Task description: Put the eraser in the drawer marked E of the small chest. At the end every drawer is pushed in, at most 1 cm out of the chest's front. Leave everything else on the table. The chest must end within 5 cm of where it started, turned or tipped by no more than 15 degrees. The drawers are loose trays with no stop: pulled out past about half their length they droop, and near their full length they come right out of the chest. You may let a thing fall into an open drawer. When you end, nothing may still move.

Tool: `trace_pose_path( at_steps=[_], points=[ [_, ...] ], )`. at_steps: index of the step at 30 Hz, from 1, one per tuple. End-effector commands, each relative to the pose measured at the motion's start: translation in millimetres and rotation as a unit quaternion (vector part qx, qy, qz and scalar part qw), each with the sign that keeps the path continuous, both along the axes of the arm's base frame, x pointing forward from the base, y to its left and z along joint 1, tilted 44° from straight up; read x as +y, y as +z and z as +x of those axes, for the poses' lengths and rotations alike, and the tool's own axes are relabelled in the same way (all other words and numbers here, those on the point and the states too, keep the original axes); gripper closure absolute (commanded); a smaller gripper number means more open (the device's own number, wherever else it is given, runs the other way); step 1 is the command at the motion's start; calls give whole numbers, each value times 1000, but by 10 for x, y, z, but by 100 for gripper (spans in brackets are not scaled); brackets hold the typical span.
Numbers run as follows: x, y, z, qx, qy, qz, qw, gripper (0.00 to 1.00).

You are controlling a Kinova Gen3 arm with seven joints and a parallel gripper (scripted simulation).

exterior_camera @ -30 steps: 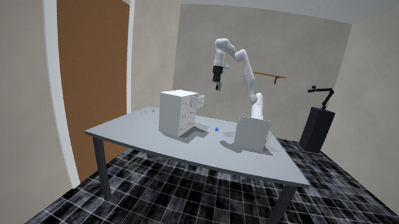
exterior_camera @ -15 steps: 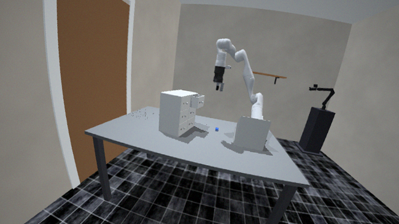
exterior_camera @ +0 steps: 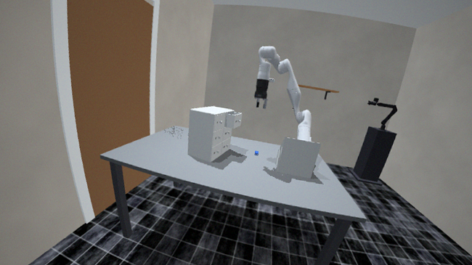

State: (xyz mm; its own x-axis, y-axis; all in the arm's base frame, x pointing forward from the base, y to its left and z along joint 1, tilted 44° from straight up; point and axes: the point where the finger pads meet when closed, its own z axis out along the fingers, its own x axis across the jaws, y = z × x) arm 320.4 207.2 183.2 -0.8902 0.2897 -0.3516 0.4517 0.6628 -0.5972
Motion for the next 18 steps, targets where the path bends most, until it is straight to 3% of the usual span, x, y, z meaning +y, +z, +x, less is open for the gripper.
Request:
trace_pose_path(
  at_steps=[1, 9, 11, 18],
  points=[
    [-15, 3, -25, 22, 22, -2, 1000, 0],
    [-39, -3, -99, 109, 113, -10, 988, 0],
    [-39, -3, -99, 109, 113, -10, 988, 0],
    [-61, -8, -164, 184, 191, -16, 964, 0]
  ],
)
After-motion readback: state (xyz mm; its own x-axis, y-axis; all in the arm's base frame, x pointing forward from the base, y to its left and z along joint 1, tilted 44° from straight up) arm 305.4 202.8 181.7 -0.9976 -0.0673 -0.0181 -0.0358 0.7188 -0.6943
